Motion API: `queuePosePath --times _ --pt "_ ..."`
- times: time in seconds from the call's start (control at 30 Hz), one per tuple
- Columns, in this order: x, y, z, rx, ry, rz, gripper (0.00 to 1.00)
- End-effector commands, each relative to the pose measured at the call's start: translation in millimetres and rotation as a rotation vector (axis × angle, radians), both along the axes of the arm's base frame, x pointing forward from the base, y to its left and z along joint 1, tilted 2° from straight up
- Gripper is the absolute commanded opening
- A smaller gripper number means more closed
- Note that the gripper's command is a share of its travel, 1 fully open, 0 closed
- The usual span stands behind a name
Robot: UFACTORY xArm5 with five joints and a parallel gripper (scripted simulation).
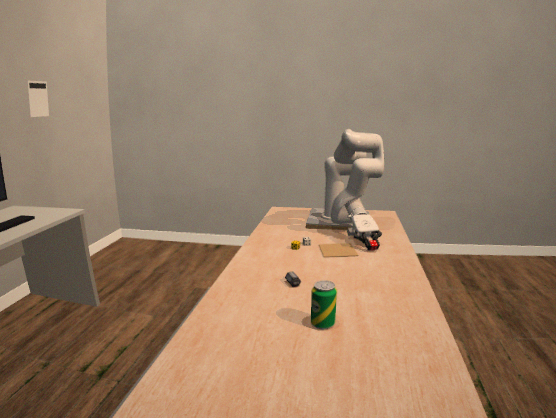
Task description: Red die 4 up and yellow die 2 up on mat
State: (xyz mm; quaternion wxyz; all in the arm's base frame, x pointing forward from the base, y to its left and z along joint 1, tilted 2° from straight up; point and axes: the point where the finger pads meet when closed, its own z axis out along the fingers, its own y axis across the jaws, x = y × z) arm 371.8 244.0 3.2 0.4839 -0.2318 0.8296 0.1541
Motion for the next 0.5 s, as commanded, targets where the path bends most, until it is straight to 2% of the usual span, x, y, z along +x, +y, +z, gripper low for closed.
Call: queuePosePath --times 0.0,0.47 --pt "0.3 0.3 -1.7 0.001 -0.002 0.0 0.27" --pt "0.2 0.3 -3.3 0.001 -0.002 0.0 0.27"
